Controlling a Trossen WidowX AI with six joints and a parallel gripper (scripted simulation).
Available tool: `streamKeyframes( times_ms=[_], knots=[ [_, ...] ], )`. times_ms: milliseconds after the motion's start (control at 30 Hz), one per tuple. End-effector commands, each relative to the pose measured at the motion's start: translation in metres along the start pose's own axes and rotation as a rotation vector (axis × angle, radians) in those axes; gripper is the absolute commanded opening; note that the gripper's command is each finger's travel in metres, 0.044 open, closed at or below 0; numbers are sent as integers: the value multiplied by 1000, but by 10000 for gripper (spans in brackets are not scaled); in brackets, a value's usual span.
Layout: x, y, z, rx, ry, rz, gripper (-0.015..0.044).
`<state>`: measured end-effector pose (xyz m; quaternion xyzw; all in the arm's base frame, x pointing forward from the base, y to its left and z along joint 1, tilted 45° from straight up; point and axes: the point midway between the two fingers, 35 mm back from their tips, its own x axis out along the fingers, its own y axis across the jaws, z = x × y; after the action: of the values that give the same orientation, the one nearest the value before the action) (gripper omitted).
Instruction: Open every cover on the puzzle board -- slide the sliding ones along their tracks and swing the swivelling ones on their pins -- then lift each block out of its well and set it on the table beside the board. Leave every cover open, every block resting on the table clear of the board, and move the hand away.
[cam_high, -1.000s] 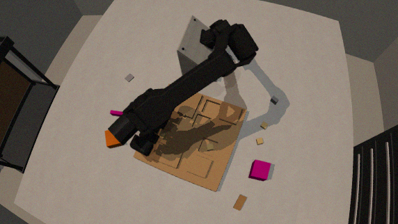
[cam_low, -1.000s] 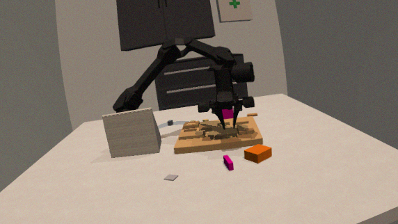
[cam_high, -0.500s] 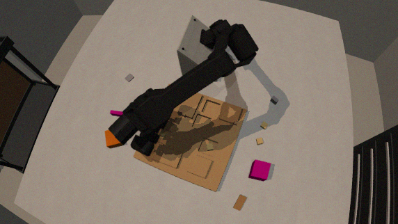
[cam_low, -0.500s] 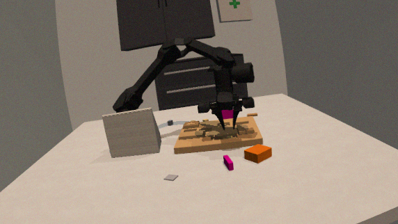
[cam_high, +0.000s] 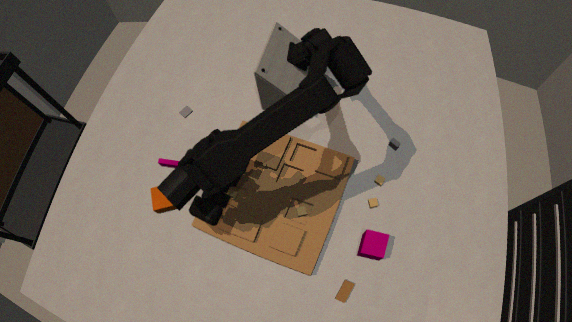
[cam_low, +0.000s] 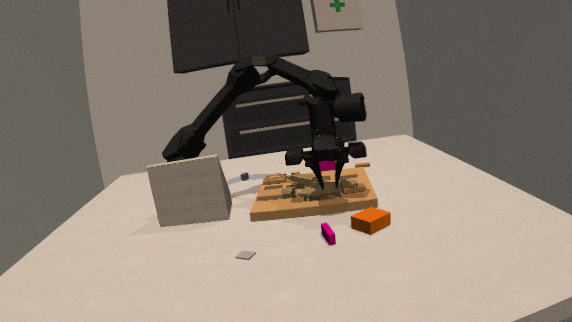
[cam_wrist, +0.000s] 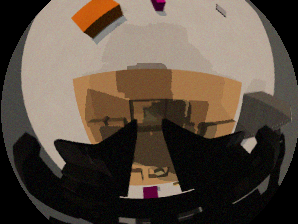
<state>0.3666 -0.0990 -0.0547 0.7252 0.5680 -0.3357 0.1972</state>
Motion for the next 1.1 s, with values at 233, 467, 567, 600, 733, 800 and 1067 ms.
streamKeyframes(
  times_ms=[233, 467, 567, 600, 733, 800, 1067],
  knots=[
    [12, -1, 0, 7, 6, 0, 144],
    [16, -1, 0, 7, 6, 0, 144],
    [16, -1, 0, 7, 6, 0, 144],
    [16, -1, 0, 7, 6, 0, 144],
    [18, -1, 0, 7, 6, 0, 144],
    [20, -1, 0, 7, 6, 0, 144],
    [27, -1, -1, 7, 6, 0, 144]
  ],
)
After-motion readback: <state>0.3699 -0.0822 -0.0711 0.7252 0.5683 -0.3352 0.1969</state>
